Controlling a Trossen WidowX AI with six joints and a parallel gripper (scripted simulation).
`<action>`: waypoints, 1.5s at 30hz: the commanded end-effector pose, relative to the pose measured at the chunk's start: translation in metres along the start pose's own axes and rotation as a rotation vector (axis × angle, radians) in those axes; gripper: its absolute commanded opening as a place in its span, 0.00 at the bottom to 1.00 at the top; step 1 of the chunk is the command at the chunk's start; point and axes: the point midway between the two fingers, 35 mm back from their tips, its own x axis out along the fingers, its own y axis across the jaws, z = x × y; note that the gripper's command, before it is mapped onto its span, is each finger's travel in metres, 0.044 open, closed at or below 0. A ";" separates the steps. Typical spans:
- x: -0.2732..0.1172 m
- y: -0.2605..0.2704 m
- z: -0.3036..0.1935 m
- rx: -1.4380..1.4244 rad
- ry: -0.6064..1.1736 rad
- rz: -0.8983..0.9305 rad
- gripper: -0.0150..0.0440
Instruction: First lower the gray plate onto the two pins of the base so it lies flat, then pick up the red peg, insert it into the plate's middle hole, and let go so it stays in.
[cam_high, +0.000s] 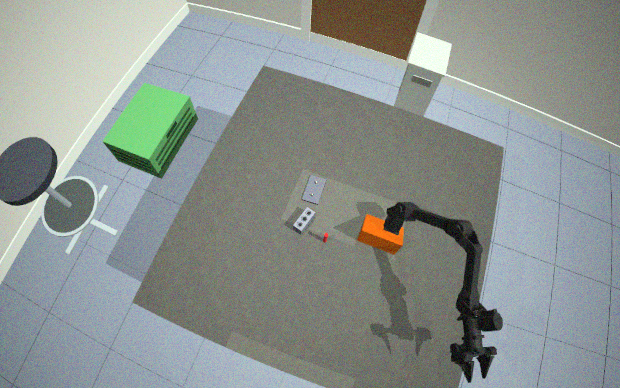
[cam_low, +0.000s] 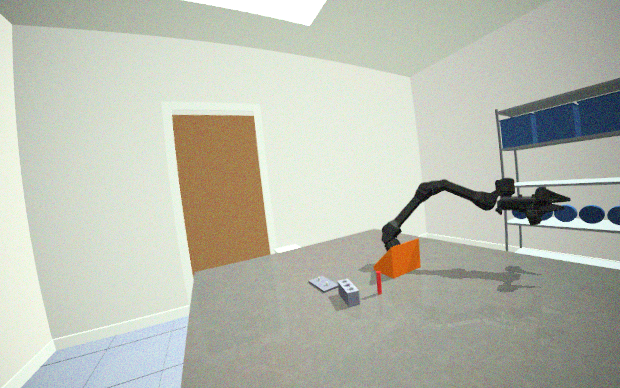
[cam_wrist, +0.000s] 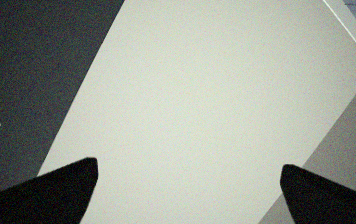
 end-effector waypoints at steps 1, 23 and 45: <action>0.000 0.000 0.000 0.000 0.000 0.000 0.98; -0.082 0.309 0.081 1.106 -0.242 0.623 1.00; -0.372 0.479 0.254 2.274 -0.202 1.689 1.00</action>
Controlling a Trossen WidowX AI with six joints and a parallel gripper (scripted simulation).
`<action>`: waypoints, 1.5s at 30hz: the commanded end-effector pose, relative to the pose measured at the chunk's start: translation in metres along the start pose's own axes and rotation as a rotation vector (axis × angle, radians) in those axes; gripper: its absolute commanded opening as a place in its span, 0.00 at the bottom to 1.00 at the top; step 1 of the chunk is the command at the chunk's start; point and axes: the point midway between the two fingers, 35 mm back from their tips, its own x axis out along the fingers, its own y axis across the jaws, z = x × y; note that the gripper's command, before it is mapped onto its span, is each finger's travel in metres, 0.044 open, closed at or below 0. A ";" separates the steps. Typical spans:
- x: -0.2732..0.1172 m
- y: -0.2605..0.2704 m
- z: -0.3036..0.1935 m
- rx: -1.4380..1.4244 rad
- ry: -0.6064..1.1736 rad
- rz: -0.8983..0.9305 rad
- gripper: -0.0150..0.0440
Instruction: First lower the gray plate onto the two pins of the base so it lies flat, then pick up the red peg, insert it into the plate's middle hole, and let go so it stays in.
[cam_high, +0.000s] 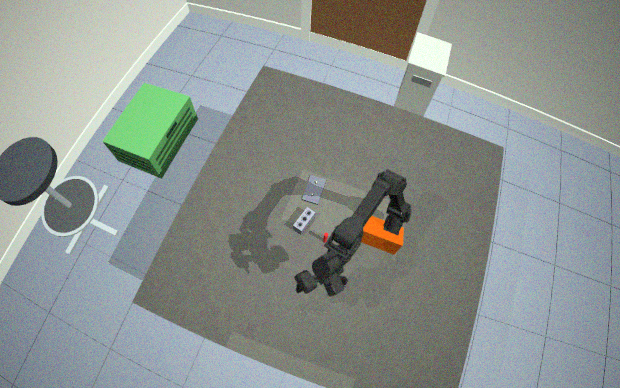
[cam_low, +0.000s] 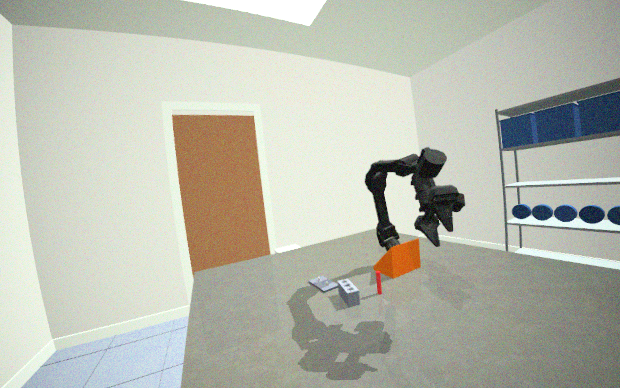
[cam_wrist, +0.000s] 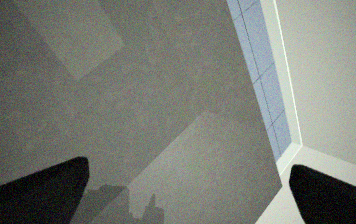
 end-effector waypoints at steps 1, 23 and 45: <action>-0.001 0.021 -0.058 0.216 0.050 0.099 1.00; -0.014 0.187 -0.253 1.189 0.418 0.582 1.00; 0.044 0.232 -0.252 1.189 0.422 0.582 1.00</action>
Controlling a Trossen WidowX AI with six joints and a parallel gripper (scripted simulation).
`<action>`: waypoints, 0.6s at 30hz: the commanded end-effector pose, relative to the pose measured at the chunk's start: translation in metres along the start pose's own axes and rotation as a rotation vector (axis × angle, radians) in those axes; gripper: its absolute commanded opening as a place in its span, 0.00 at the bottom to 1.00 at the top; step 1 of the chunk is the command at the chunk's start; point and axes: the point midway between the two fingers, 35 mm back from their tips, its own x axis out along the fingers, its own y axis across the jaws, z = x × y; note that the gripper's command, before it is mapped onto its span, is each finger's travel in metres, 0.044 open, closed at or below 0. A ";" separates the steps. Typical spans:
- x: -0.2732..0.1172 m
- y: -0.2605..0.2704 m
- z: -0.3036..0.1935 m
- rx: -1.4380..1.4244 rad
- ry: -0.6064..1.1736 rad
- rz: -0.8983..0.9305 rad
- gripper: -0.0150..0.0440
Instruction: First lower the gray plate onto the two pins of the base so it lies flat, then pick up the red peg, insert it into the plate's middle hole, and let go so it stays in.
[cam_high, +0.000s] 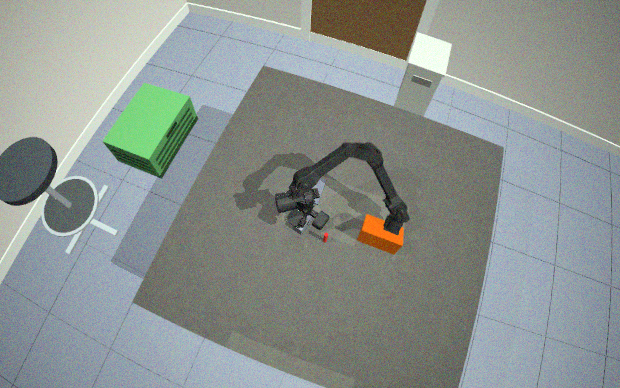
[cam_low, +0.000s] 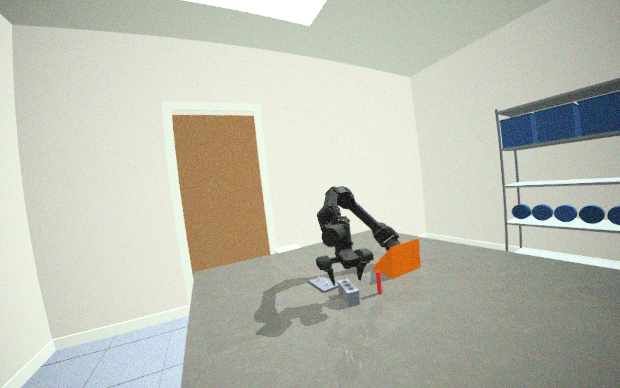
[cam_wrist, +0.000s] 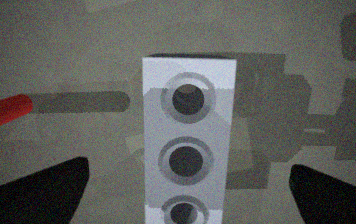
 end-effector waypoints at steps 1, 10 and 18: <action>0.008 0.000 -0.001 -0.005 0.008 0.002 1.00; 0.023 0.000 0.000 -0.005 0.008 0.002 1.00; 0.036 0.000 -0.001 -0.005 0.009 0.002 1.00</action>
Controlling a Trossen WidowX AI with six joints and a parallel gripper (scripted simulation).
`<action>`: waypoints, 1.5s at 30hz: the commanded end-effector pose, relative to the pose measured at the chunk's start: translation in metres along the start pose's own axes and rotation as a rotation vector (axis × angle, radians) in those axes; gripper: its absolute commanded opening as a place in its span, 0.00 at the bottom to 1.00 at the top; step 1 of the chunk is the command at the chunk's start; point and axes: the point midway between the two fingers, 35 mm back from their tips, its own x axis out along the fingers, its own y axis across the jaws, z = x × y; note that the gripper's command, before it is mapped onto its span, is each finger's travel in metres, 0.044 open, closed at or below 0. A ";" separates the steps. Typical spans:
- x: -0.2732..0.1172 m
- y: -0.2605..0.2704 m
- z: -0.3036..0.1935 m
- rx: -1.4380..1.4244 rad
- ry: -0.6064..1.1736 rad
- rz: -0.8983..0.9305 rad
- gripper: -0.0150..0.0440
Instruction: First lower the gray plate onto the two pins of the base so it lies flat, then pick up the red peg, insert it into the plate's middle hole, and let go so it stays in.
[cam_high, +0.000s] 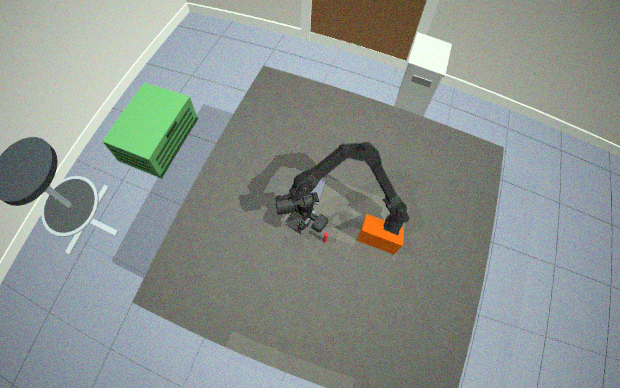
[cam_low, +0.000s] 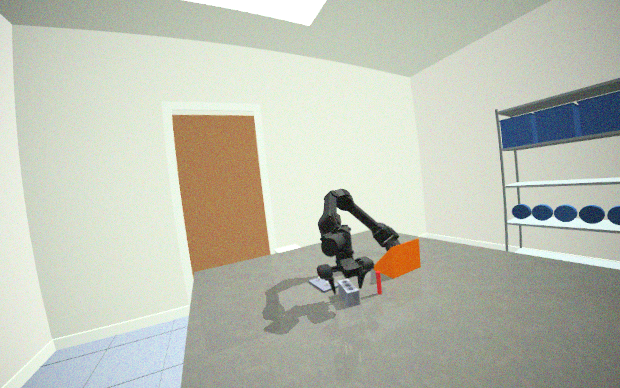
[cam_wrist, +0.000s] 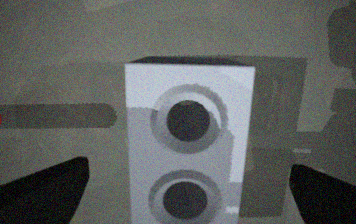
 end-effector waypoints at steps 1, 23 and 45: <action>0.008 0.001 -0.001 -0.005 0.008 0.002 1.00; 0.025 0.002 -0.002 -0.005 0.010 0.002 0.56; -0.007 -0.001 0.004 -0.006 0.004 0.002 0.25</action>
